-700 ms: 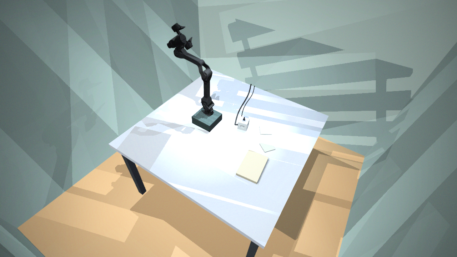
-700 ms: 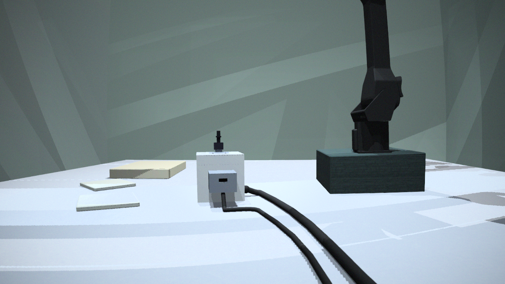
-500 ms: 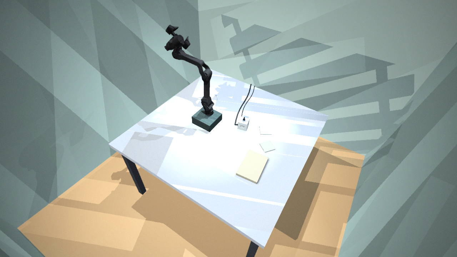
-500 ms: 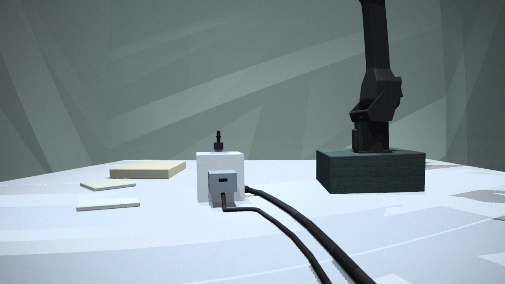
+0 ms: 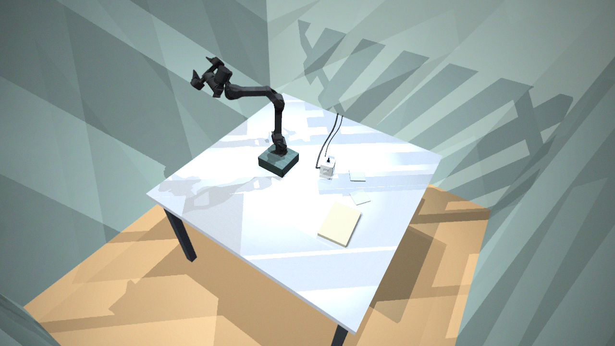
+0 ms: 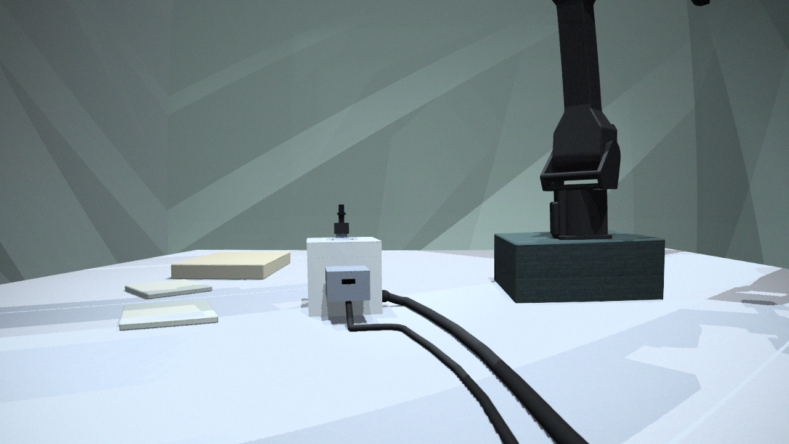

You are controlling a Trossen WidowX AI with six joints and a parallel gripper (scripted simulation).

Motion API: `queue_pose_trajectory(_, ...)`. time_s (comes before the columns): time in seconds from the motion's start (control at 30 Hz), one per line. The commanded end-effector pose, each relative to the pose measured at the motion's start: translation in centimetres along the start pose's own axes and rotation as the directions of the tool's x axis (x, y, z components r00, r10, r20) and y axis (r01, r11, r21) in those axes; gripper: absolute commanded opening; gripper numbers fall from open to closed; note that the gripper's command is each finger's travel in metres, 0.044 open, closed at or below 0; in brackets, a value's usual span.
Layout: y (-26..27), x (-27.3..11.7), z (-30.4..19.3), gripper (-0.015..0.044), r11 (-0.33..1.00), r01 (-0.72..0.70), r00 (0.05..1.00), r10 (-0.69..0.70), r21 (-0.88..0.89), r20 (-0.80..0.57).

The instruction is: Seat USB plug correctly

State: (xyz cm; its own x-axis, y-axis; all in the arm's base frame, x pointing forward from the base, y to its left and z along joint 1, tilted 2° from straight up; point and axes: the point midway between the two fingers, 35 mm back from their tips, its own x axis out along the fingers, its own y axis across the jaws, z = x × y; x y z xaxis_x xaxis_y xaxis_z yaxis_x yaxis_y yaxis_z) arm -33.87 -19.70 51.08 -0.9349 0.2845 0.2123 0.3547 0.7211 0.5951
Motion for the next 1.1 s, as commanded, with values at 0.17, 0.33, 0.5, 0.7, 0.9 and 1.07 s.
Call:
queue_pose_trajectory(0.17,-9.7,-13.9,-5.9,0.044,0.755,0.184,0.845,-0.449,-0.63,-0.291)
queue_pose_trajectory(0.33,-12.2,-23.7,-7.2,0.044,0.568,0.043,0.643,-0.646,-0.822,-0.412)
queue_pose_trajectory(0.5,-13.5,-33.4,-6.9,0.044,0.399,-0.247,0.402,-0.787,-0.883,-0.468)
queue_pose_trajectory(0.7,-12.7,-45.4,-4.2,0.044,0.314,-0.641,0.072,-0.884,-0.701,-0.462)
queue_pose_trajectory(0.9,-9.7,-56.1,0.9,0.044,0.352,-0.896,-0.244,-0.9,-0.271,-0.361)
queue_pose_trajectory(1.07,-5.8,-63.3,6.9,0.044,0.429,-0.885,-0.461,-0.86,0.181,-0.218)
